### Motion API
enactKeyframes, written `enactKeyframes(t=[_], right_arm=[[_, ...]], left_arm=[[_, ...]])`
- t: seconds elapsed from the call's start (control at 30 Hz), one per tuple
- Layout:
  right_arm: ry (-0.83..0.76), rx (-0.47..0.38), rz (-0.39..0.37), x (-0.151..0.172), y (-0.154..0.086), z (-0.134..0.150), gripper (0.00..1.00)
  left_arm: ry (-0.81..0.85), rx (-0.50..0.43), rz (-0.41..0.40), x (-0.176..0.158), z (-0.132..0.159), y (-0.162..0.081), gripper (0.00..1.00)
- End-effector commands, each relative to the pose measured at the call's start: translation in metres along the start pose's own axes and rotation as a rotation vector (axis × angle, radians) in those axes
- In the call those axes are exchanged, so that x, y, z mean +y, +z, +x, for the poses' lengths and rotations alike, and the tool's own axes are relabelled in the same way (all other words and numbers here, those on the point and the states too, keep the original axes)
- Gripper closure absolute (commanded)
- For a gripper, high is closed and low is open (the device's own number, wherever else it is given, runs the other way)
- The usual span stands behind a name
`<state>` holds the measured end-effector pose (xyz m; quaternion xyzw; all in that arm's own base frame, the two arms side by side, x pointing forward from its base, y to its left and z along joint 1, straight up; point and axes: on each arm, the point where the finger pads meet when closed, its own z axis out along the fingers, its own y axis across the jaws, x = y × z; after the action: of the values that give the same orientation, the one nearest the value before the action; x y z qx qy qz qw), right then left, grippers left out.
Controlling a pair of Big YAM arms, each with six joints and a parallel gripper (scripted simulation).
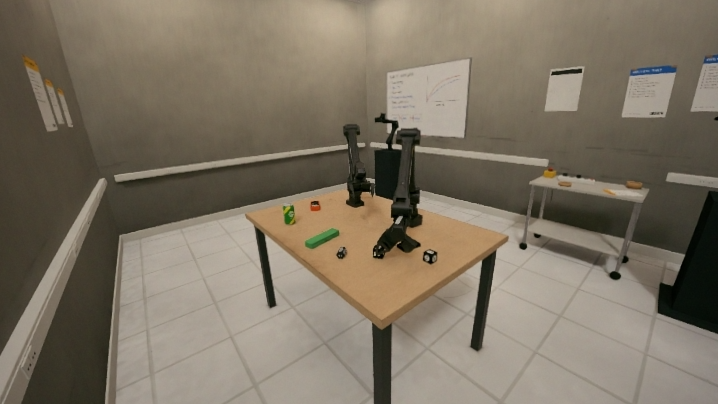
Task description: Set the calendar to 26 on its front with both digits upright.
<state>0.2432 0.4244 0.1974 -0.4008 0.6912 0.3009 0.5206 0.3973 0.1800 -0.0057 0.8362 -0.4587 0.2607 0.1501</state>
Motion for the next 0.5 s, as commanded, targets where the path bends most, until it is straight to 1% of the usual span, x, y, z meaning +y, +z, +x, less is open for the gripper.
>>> enactKeyframes(t=[0.0,0.13,0.2,0.23,0.33,0.37,0.47], right_arm=[[0.0,-0.007,-0.003,0.001,0.001,-0.005,0.0],[0.0,-0.007,-0.003,0.001,0.001,-0.005,0.0],[0.0,-0.007,-0.003,0.001,0.001,-0.005,0.0],[0.0,-0.007,-0.003,0.001,0.001,-0.005,0.0],[0.0,-0.007,-0.003,0.001,0.001,-0.005,0.0],[0.0,-0.007,-0.003,0.001,0.001,-0.005,0.0],[0.0,-0.007,-0.003,0.001,0.001,-0.005,0.0]], left_arm=[[0.026,-0.002,0.039,-0.015,0.027,-0.037,0.6],[0.027,-0.002,0.04,-0.014,0.04,-0.056,0.6],[0.027,-0.002,0.04,-0.014,0.04,-0.056,0.6],[0.008,0.002,0.003,-0.005,0.026,-0.036,0.6],[0.017,0.0,0.022,-0.007,0.012,-0.028,0.6],[0.005,0.002,0.004,0.005,0.005,-0.018,0.6],[0.001,0.002,0.001,0.007,-0.004,-0.007,0.6]])
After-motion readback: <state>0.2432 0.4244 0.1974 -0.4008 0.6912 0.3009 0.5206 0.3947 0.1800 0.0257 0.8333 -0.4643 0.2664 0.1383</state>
